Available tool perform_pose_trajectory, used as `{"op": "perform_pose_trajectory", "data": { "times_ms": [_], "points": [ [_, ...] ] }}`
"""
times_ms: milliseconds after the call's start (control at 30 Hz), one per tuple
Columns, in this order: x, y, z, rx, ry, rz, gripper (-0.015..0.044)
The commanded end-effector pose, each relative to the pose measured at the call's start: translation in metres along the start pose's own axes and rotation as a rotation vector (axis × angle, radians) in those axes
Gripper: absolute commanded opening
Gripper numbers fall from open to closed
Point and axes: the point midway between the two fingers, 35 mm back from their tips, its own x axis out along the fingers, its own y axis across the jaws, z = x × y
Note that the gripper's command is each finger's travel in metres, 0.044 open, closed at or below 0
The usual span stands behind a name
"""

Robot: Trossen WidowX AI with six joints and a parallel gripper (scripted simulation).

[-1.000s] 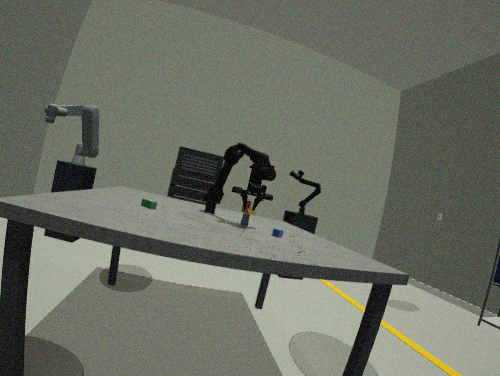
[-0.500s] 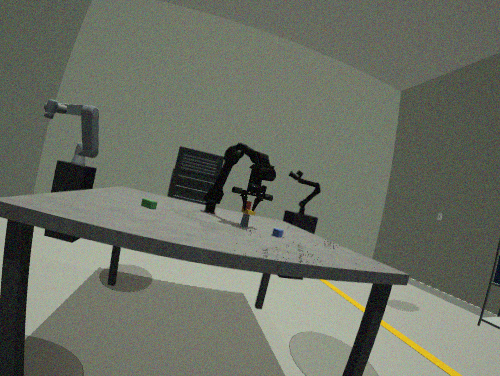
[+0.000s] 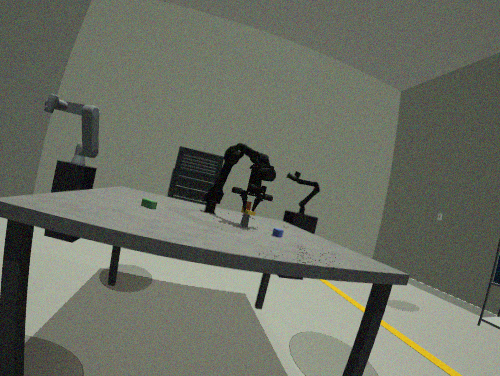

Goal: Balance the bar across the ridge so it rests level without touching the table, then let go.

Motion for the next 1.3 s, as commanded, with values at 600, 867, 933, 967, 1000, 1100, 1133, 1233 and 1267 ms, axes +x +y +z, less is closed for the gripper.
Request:
{"op": "perform_pose_trajectory", "data": {
  "times_ms": [600, 867, 933, 967, 1000, 1100, 1133, 1233, 1267],
  "points": [
    [0.0023, 0.0003, -0.0005, -0.002, 0.001, 0.003, 0.0000],
    [0.0030, 0.0003, -0.0006, -0.002, 0.001, 0.003, 0.0000],
    [0.0031, 0.0003, -0.0006, -0.002, 0.001, 0.003, 0.0000],
    [0.0031, 0.0002, -0.0006, -0.002, 0.001, 0.003, 0.0000],
    [0.0033, 0.0002, -0.0006, -0.002, 0.001, 0.003, 0.0000],
    [0.0035, 0.0002, -0.0006, -0.002, 0.001, 0.003, 0.0000],
    [0.0036, 0.0002, -0.0006, -0.002, 0.001, 0.003, 0.0000],
    [0.0038, 0.0002, -0.0006, -0.002, 0.001, 0.003, 0.0000],
    [0.0040, 0.0002, -0.0006, -0.002, 0.001, 0.003, 0.0000]
  ]
}}
